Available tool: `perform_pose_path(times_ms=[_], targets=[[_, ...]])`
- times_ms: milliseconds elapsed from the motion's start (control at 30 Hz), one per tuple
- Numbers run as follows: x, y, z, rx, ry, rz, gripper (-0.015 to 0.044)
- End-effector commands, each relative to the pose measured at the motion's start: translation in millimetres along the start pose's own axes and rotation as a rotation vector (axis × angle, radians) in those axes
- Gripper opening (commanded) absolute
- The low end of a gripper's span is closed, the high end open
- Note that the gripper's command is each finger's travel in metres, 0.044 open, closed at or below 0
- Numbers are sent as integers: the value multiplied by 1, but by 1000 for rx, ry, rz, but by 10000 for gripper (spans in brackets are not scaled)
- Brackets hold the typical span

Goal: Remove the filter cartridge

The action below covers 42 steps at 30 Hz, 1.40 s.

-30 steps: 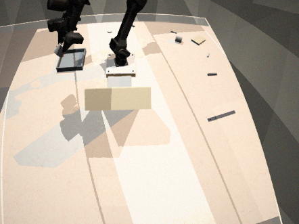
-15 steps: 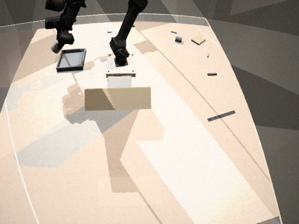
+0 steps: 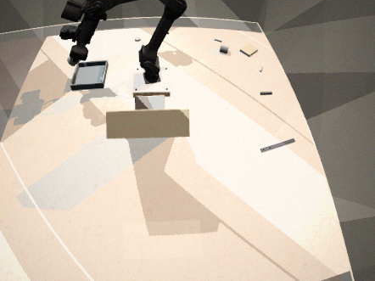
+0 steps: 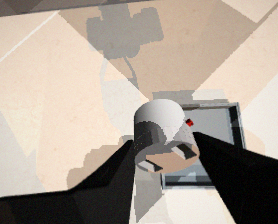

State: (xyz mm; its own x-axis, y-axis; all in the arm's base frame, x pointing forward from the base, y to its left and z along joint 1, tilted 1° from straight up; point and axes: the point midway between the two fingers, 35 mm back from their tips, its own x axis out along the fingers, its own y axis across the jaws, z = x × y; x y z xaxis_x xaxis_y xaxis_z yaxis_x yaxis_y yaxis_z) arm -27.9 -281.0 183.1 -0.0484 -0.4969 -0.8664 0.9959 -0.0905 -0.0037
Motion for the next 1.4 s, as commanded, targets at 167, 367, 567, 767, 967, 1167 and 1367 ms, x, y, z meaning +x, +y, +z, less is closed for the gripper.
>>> perform_pose_path(times_ms=[167, 367, 567, 767, 967, 1167, 1367], targets=[[26, -42, -23, 134, -4, -82, 0], [42, -70, -44, 226, -2, -139, 0], [48, -76, -51, 249, -2, -153, 0], [72, -77, -62, 249, -2, -153, 0], [95, -77, -76, 249, -2, -153, 0], [110, -76, -88, 249, -2, -153, 0], [107, -76, -86, 247, 2, -152, 131]])
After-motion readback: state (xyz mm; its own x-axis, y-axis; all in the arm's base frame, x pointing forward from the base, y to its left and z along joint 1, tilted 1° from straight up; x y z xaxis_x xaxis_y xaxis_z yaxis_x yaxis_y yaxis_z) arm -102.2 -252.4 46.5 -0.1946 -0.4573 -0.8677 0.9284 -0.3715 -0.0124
